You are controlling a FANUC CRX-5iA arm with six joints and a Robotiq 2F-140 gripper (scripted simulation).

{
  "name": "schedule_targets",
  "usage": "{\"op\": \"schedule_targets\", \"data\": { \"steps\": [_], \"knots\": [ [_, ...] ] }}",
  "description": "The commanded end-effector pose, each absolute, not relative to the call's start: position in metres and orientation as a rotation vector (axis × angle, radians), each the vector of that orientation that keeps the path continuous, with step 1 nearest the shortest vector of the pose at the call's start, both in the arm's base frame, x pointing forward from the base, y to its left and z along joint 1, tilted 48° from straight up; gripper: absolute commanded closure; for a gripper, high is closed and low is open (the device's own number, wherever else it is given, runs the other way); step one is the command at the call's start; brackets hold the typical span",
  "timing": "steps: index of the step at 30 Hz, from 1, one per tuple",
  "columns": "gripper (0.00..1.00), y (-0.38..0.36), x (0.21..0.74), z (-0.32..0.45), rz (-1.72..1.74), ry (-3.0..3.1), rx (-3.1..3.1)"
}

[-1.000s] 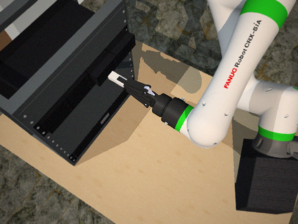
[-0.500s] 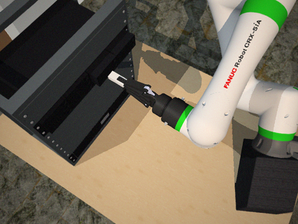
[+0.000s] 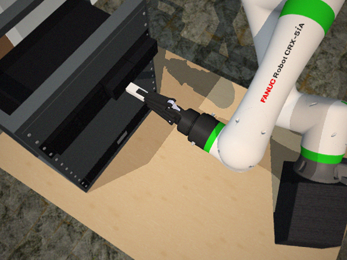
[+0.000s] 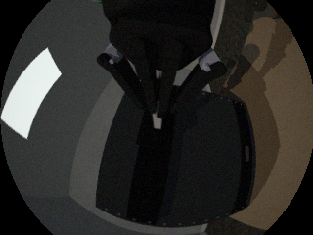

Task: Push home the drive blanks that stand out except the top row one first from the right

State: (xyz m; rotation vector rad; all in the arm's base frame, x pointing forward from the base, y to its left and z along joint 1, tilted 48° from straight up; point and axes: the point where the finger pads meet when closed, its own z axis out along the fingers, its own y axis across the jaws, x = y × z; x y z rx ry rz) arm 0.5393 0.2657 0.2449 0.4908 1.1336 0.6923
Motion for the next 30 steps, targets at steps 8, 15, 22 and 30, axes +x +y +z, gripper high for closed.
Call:
{"op": "schedule_targets", "data": {
  "steps": [8,15,22,30],
  "knots": [
    [1.00,0.266,0.548,0.249,0.693,1.133,0.491],
    [1.00,0.266,0.549,0.249,0.693,1.133,0.491],
    [1.00,0.266,0.552,0.250,0.693,1.133,0.491],
    [1.00,0.266,0.558,0.252,0.693,1.133,0.491]
  ]
}}
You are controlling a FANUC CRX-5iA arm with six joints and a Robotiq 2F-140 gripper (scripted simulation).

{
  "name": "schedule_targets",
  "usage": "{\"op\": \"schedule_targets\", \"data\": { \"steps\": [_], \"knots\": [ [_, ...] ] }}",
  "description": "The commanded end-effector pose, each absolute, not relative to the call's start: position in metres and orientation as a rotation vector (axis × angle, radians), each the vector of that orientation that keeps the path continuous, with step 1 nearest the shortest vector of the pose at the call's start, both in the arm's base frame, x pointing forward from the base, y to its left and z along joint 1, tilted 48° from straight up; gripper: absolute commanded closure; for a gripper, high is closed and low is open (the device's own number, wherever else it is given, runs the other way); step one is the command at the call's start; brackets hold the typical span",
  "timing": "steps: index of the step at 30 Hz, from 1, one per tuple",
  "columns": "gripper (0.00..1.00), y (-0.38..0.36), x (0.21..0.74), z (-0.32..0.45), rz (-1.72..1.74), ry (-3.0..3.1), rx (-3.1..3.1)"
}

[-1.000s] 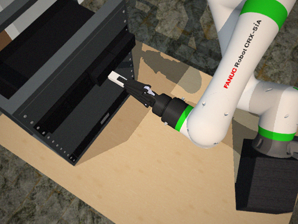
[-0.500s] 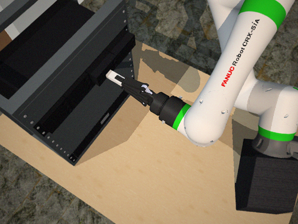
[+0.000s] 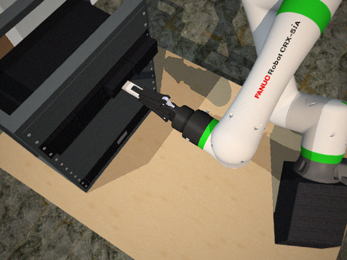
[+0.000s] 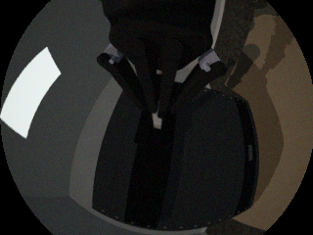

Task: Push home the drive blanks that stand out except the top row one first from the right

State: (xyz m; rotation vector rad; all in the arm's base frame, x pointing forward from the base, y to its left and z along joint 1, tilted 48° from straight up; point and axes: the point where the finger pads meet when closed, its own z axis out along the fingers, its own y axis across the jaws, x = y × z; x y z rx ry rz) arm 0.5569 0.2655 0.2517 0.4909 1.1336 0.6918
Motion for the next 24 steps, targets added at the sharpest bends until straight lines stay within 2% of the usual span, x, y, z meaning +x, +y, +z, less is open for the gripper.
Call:
{"op": "schedule_targets", "data": {
  "steps": [1,24],
  "knots": [
    [1.00,0.2657,0.5579,0.2521,0.693,1.133,0.491],
    [1.00,0.2657,0.5672,0.2557,0.693,1.133,0.491]
  ]
}}
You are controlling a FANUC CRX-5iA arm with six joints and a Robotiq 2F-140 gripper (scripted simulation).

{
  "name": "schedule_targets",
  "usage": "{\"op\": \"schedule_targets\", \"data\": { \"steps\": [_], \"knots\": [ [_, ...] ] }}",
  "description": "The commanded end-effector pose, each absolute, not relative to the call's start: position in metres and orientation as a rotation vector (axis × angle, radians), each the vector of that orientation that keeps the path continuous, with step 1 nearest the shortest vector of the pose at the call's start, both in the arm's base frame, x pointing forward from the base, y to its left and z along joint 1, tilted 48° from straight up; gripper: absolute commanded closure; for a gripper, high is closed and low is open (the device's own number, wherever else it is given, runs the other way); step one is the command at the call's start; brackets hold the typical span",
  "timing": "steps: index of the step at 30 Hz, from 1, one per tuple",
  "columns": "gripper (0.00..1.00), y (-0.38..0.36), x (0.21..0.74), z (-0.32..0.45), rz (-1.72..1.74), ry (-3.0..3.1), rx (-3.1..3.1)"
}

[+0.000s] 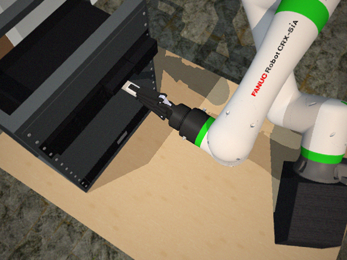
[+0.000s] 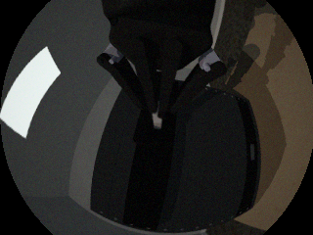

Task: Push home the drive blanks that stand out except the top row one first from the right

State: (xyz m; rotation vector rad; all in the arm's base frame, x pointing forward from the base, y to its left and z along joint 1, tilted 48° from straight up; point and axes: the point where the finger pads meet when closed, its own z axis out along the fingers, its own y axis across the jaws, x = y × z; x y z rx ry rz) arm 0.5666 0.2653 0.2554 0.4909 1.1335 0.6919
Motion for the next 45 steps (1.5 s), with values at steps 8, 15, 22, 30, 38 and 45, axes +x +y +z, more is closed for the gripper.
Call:
{"op": "schedule_targets", "data": {
  "steps": [8,15,22,30,38,45],
  "knots": [
    [1.00,0.2657,0.5698,0.2567,0.693,1.133,0.491],
    [1.00,0.2657,0.5701,0.2568,0.693,1.133,0.491],
    [1.00,0.2657,0.5712,0.2572,0.693,1.133,0.491],
    [1.00,0.2657,0.5729,0.2578,0.693,1.133,0.491],
    [1.00,0.2657,0.5735,0.2580,0.693,1.133,0.491],
    [1.00,0.2657,0.5756,0.2589,0.693,1.133,0.491]
  ]
}}
